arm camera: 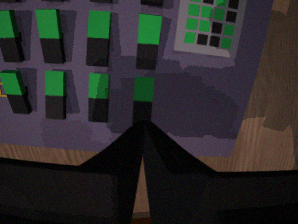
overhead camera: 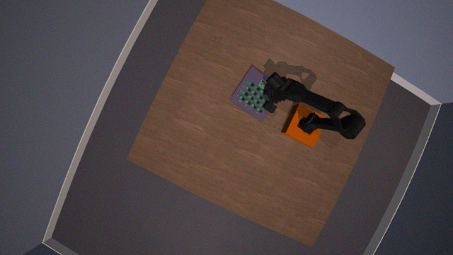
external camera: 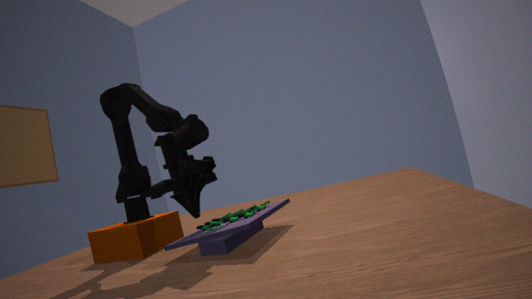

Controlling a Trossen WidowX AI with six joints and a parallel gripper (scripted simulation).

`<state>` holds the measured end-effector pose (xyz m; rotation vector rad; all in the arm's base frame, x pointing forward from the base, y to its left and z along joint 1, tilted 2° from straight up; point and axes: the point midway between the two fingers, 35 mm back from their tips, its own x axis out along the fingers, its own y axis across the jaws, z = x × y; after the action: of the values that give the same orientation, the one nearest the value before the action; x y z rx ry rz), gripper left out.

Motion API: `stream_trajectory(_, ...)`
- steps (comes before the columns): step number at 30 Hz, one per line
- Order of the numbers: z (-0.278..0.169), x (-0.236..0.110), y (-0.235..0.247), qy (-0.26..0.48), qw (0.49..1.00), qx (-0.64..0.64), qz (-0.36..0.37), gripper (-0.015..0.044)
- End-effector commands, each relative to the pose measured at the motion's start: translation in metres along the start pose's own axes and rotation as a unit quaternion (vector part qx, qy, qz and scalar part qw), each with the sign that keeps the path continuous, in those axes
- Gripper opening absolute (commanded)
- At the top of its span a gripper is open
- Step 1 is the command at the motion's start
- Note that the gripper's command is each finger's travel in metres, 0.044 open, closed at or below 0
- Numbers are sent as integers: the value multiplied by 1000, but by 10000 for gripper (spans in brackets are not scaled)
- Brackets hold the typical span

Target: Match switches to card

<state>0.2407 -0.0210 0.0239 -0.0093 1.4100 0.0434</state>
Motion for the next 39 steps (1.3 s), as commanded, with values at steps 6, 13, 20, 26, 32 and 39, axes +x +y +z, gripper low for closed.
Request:
stream_trajectory(6, -1, 11, 1, 1, 1000, -2, 2, 0)
stream_trajectory(13, -1, 18, 1, 1, 1000, -2, 2, 0)
stream_trajectory(20, -1, 18, 1, 1, 1000, -2, 2, 0)
stream_trajectory(26, -1, 18, 1, 1, 1000, -2, 2, 0)
stream_trajectory(32, -1, 18, 1, 1, 1000, -2, 2, 0)
stream_trajectory(39, -1, 19, 1, 1, 1000, -2, 2, 0)
